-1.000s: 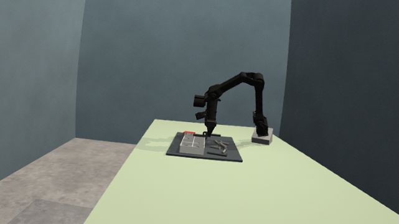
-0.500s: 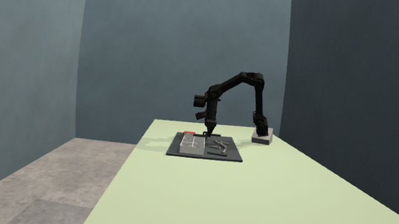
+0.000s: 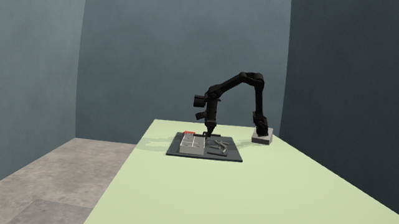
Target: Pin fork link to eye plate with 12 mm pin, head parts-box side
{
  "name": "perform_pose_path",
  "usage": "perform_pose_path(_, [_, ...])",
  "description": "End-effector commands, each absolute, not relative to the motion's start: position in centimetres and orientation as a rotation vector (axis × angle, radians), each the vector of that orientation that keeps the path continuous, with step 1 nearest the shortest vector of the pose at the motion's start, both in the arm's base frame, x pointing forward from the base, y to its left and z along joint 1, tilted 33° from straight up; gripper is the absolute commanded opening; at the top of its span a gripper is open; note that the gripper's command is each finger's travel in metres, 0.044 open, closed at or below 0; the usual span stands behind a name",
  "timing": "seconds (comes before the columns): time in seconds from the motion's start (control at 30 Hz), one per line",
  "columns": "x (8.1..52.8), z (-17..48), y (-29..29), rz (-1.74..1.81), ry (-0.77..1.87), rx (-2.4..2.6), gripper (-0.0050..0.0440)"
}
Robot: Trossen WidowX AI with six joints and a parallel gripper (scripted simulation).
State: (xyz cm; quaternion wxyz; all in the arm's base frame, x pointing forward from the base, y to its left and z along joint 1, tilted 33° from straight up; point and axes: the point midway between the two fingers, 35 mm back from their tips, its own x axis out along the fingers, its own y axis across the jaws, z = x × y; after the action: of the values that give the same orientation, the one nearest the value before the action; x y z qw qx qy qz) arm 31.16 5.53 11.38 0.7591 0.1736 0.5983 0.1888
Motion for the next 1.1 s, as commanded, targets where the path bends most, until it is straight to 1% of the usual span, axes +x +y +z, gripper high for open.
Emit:
perform_pose_path(0.0, [31.32,11.71,5.39,0.403,1.289,0.377,-0.0050])
perform_pose_path(1.07, [31.30,10.78,5.86,0.402,1.302,0.382,-0.0050])
